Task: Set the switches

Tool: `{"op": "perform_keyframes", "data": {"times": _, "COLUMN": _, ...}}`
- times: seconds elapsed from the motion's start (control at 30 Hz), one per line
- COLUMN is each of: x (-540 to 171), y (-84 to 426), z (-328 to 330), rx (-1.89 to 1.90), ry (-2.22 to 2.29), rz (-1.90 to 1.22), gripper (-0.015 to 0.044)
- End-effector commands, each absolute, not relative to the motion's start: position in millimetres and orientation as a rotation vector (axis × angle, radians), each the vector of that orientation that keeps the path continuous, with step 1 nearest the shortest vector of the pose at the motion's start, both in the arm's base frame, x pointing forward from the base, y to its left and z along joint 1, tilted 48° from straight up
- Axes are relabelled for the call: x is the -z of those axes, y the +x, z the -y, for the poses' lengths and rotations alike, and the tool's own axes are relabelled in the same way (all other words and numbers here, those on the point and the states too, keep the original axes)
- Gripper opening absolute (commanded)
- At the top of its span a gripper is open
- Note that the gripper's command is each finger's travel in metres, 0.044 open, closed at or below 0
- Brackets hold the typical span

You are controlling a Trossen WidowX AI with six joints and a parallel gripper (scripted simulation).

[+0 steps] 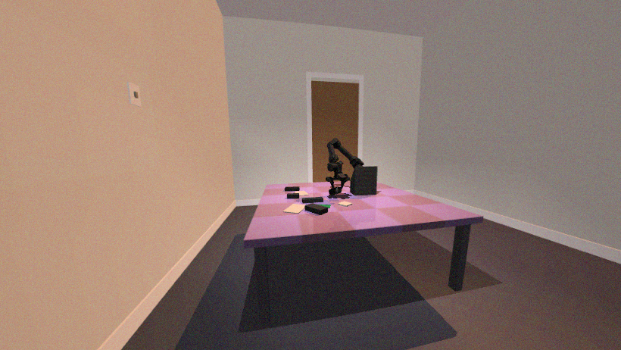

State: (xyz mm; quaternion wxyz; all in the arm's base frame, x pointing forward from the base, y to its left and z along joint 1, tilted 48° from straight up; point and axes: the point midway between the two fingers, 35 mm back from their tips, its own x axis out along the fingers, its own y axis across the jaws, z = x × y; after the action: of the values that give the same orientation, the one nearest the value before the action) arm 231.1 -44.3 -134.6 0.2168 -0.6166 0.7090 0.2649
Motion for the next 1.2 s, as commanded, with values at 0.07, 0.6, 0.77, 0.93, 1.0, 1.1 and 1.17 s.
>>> {"op": "perform_keyframes", "data": {"times": 0.07, "x": 128.7, "y": 229.8, "z": 44.5, "rx": -0.751, "ry": -1.704, "rz": -1.961, "gripper": 0.0336}}
{"op": "perform_keyframes", "data": {"times": 0.6, "x": 115.5, "y": 231.4, "z": 44.5, "rx": -0.775, "ry": -1.682, "rz": -1.939, "gripper": 0.0336}}
{"op": "perform_keyframes", "data": {"times": 0.77, "x": 111.3, "y": 231.9, "z": 44.7, "rx": -0.782, "ry": -1.675, "rz": -1.933, "gripper": 0.0336}}
{"op": "perform_keyframes", "data": {"times": 0.93, "x": 107.2, "y": 232.4, "z": 45.1, "rx": -0.788, "ry": -1.668, "rz": -1.926, "gripper": 0.0336}}
{"op": "perform_keyframes", "data": {"times": 1.0, "x": 105.6, "y": 232.6, "z": 45.3, "rx": -0.791, "ry": -1.665, "rz": -1.923, "gripper": 0.0336}}
{"op": "perform_keyframes", "data": {"times": 1.1, "x": 103.1, "y": 232.8, "z": 45.6, "rx": -0.795, "ry": -1.661, "rz": -1.92, "gripper": 0.0336}}
{"op": "perform_keyframes", "data": {"times": 1.17, "x": 101.5, "y": 233.0, "z": 45.8, "rx": -0.798, "ry": -1.658, "rz": -1.917, "gripper": 0.0336}}
